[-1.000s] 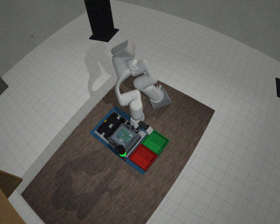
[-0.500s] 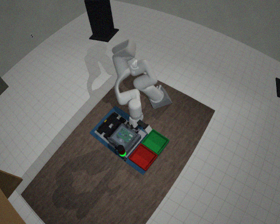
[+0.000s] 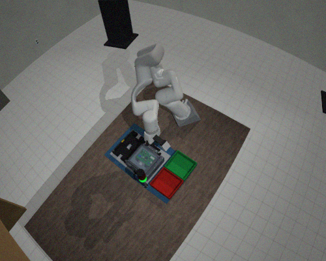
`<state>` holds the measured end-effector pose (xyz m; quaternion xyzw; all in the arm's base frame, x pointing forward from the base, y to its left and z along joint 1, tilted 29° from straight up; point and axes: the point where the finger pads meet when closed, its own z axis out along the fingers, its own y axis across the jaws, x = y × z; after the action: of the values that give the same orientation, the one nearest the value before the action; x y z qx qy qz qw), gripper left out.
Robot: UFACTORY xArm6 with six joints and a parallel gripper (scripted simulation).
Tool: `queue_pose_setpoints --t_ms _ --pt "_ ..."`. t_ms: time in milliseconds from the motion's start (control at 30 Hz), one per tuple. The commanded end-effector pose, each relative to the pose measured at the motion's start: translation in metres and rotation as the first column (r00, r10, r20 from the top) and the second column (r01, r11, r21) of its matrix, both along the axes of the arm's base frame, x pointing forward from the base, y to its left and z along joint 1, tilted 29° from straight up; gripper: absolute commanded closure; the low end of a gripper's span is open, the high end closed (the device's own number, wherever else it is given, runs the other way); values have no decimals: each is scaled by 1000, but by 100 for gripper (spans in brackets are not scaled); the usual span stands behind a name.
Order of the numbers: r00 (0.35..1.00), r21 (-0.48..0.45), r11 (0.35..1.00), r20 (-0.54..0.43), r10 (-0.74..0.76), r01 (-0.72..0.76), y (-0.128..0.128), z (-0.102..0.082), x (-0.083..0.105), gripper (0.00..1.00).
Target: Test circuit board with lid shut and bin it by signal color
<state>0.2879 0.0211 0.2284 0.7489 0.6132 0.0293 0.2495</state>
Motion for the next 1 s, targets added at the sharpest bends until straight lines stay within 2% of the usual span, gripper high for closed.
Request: queue_pose_setpoints --t_ms 0,433,967 --pt "1000 4 1000 3 2 -2 -5 3 -1 73" --pt "1000 4 1000 3 2 -2 -7 -1 0 73" --pt "1000 4 1000 3 2 -2 -13 -16 6 73"
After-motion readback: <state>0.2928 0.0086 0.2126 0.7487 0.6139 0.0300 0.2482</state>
